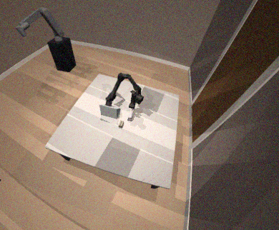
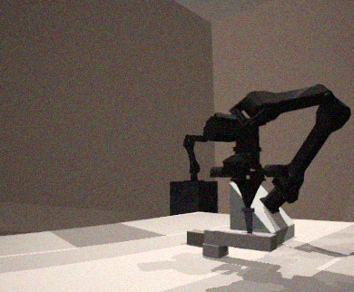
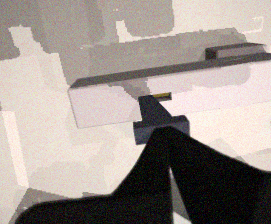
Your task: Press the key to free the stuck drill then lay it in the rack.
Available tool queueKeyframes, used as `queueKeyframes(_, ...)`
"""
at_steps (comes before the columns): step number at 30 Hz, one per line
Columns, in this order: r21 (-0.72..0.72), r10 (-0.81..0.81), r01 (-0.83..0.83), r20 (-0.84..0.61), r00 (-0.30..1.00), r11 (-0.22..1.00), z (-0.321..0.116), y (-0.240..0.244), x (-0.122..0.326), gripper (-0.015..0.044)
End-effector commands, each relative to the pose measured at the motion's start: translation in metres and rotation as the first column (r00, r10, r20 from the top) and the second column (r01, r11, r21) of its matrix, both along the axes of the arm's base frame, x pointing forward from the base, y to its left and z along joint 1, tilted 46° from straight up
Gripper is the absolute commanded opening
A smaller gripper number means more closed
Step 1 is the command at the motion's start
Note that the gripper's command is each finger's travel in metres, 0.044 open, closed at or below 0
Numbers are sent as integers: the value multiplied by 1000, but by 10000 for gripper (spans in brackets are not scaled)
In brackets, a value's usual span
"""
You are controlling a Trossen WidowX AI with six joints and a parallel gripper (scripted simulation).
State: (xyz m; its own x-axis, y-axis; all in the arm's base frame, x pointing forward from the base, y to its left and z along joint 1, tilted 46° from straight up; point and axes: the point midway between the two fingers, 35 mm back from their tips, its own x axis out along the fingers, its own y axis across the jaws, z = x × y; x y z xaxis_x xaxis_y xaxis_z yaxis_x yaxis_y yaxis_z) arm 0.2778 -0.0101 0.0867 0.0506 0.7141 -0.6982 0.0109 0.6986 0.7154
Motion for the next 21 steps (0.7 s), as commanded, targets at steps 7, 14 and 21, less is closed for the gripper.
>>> queueKeyframes(7,6,2,-2,-5,1000,1000,-5,5,1,0)
queueKeyframes(14,6,2,-2,-5,1000,1000,-7,6,1,0)
queueKeyframes(21,6,2,-2,-5,1000,1000,-8,8,-1,0)
